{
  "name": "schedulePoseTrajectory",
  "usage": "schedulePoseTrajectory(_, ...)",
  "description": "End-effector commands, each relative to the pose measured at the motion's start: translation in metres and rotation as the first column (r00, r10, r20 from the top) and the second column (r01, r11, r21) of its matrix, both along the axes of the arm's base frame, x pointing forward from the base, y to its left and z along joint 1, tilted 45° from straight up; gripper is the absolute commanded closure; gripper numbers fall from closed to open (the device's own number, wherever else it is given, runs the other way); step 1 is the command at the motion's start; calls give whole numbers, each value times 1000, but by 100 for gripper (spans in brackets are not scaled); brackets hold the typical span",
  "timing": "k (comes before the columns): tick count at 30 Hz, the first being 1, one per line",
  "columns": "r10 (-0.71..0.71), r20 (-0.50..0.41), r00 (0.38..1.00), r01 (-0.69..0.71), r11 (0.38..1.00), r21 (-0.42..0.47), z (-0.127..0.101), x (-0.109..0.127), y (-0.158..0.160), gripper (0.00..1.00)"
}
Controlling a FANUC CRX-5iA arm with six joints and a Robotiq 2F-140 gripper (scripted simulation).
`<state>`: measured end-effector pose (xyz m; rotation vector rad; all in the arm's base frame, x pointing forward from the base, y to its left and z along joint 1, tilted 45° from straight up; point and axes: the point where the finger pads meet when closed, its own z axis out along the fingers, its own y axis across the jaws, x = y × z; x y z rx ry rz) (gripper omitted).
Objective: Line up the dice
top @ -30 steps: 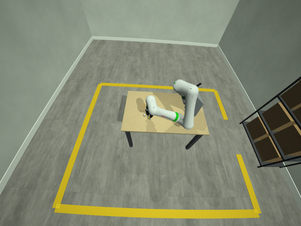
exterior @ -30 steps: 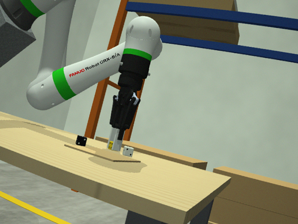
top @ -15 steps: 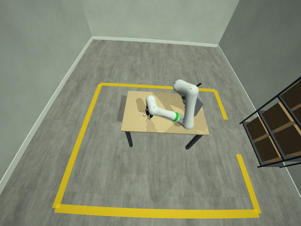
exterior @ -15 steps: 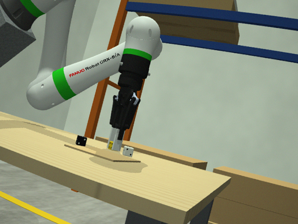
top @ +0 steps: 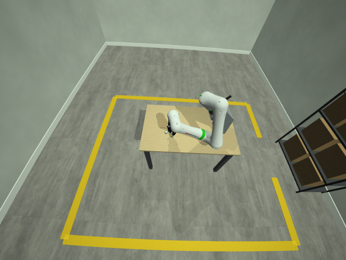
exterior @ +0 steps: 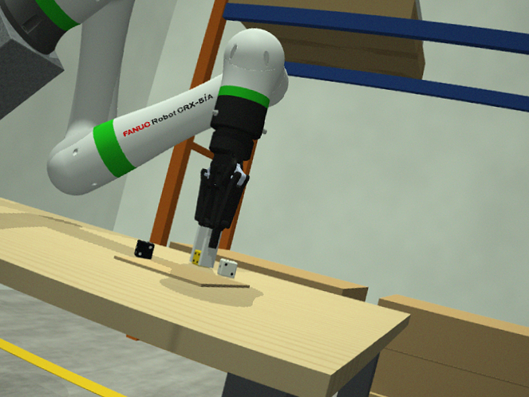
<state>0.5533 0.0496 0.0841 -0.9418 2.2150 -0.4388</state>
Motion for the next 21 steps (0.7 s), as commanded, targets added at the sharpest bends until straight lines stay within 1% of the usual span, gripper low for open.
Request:
schedulePoseTrajectory(1, 0, 0, 1000, 0, 1000, 0, 1, -1, 0, 87)
schedulePoseTrajectory(5, 0, 0, 1000, 0, 1000, 0, 12, -12, 1, 87)
schedulePoseTrajectory(15, 0, 0, 1000, 0, 1000, 0, 61, -60, 4, 87)
schedulePoseTrajectory(17, 0, 0, 1000, 0, 1000, 0, 61, -60, 4, 87)
schedulePoseTrajectory(21, 0, 0, 1000, 0, 1000, 0, 70, -69, 4, 87)
